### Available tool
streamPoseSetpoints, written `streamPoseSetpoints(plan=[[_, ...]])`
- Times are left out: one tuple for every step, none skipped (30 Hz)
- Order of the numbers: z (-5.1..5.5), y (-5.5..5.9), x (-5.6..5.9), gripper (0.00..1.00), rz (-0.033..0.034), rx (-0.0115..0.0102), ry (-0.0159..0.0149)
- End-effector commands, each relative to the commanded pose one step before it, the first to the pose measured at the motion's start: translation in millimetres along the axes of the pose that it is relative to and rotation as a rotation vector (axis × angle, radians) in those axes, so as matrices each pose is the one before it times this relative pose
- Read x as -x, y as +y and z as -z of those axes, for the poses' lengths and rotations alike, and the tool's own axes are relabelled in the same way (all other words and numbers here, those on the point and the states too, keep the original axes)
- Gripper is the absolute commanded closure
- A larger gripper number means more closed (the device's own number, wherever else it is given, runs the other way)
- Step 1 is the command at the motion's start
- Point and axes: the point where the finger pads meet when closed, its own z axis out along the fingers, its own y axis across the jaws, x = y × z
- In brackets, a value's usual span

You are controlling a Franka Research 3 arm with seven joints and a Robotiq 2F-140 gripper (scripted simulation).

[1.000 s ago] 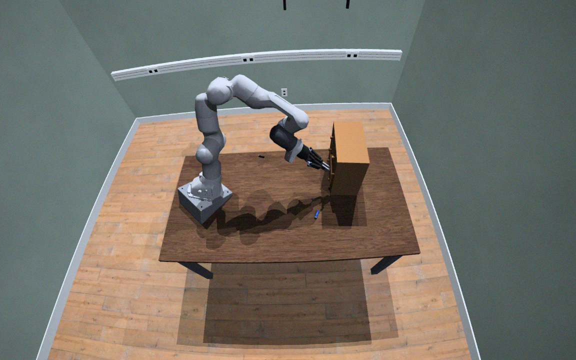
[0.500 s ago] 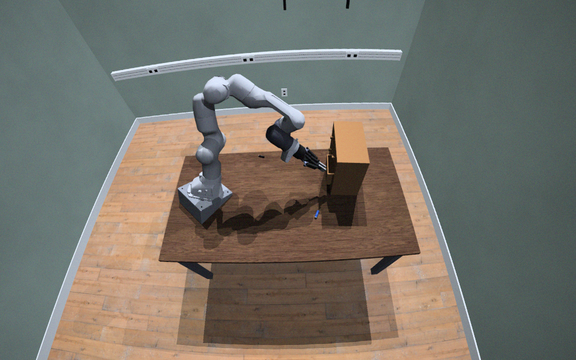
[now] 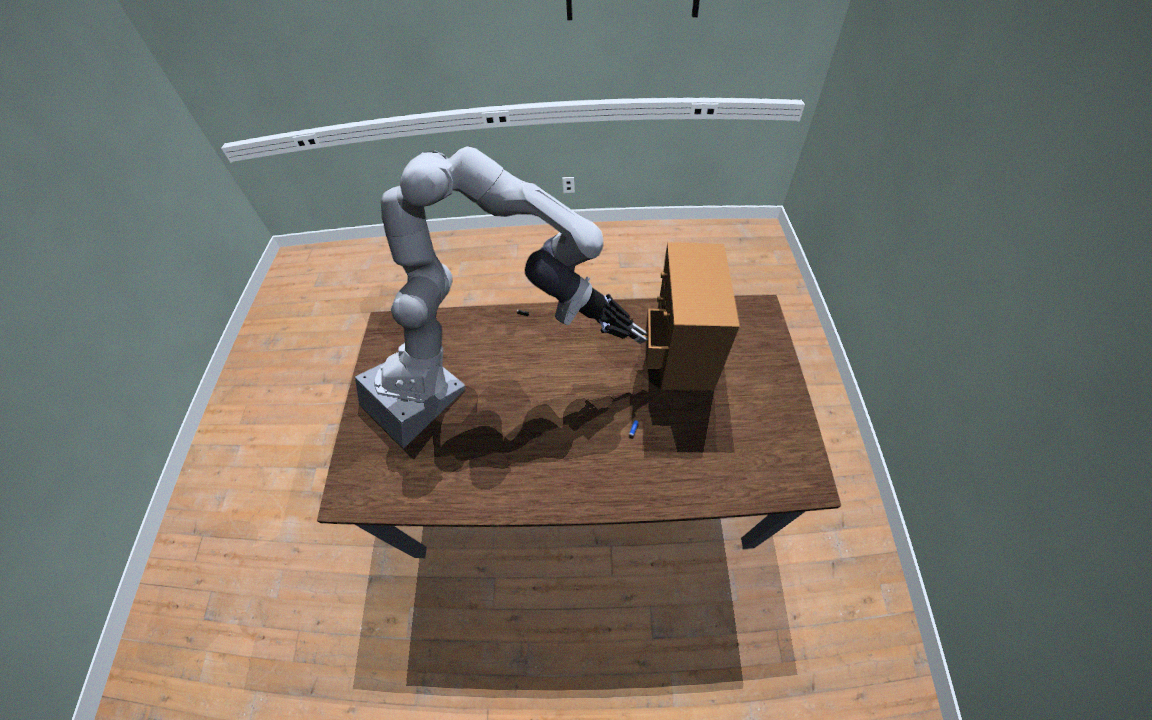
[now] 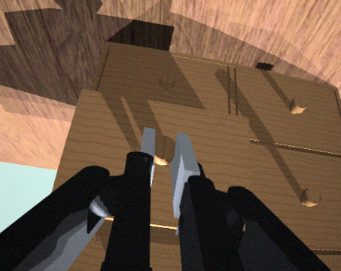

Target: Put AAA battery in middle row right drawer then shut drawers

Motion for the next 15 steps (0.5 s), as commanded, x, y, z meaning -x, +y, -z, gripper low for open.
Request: streamPoseSetpoints(plan=[[2.72,0.64,-2.38,0.83,0.00667,0.00214,-0.00295],[0.00,0.00,0.00,0.83,0.00000,0.00000,0.00000],[0.00,0.00,0.00,0.83,0.00000,0.00000,0.00000],[0.63,0.00,-0.63,0.83,0.00000,0.00000,0.00000],[0.60,0.00,-0.60,0.83,0.00000,0.00000,0.00000],[0.56,0.00,-0.56,0.83,0.00000,0.00000,0.00000],[0.52,0.00,-0.52,0.83,0.00001,-0.00001,0.00000],[0.48,0.00,-0.48,0.83,0.00000,0.00000,0.00000],[0.45,0.00,-0.44,0.83,0.00000,0.00001,0.00000],[0.41,0.00,-0.41,0.83,0.00000,0.00000,0.00000],[0.37,0.00,-0.37,0.83,0.00000,0.00000,0.00000],[0.33,0.00,-0.33,0.83,0.00000,0.00000,0.00000],[0.30,0.00,-0.30,0.83,0.00000,0.00000,0.00000],[0.26,0.00,-0.26,0.83,0.00000,0.00000,0.00000],[0.23,0.00,-0.23,0.83,0.00000,0.00000,0.00000]])
